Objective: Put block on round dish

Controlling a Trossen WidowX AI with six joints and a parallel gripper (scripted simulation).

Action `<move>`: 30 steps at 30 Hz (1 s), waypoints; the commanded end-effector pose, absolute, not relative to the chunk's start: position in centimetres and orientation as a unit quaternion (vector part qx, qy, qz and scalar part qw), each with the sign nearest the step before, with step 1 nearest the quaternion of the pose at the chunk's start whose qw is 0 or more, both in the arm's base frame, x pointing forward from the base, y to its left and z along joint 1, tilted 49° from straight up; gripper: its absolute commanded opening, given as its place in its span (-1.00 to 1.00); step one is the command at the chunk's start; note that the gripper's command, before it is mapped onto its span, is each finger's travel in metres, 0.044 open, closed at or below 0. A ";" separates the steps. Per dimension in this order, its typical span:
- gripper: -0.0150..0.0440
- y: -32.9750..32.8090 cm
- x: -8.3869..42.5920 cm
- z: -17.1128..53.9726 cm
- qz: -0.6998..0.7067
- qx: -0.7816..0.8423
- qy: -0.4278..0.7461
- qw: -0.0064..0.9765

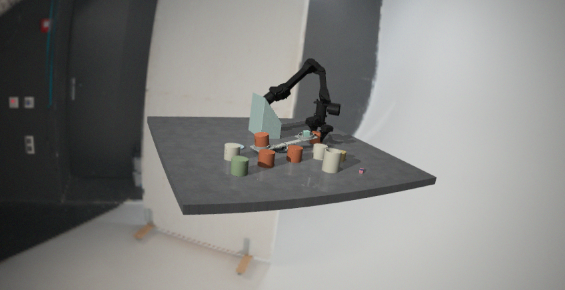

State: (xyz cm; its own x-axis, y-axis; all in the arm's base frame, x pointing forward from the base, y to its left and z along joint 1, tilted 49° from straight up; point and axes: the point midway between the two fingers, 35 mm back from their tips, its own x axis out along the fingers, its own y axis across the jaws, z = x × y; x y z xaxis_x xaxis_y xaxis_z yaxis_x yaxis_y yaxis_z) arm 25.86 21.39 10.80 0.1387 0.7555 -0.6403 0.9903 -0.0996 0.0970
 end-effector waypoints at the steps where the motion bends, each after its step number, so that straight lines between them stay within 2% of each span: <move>1: -0.49 21.9 26.0 10.1 -0.228 0.708 0.615 0.262; 5: -0.49 22.4 26.1 9.7 -0.228 0.708 0.615 0.262; 22: 1.00 21.2 25.9 10.8 -0.225 0.707 0.617 0.263; 26: 1.00 17.9 25.3 13.5 -0.228 0.708 0.615 0.263; 30: 1.00 17.8 25.3 13.6 -0.228 0.708 0.615 0.263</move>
State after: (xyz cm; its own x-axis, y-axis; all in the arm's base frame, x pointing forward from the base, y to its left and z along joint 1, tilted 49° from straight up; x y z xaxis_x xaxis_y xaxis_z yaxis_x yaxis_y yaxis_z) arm 25.67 18.39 12.88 0.1446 0.7460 -0.6500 0.9895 -0.1130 0.0905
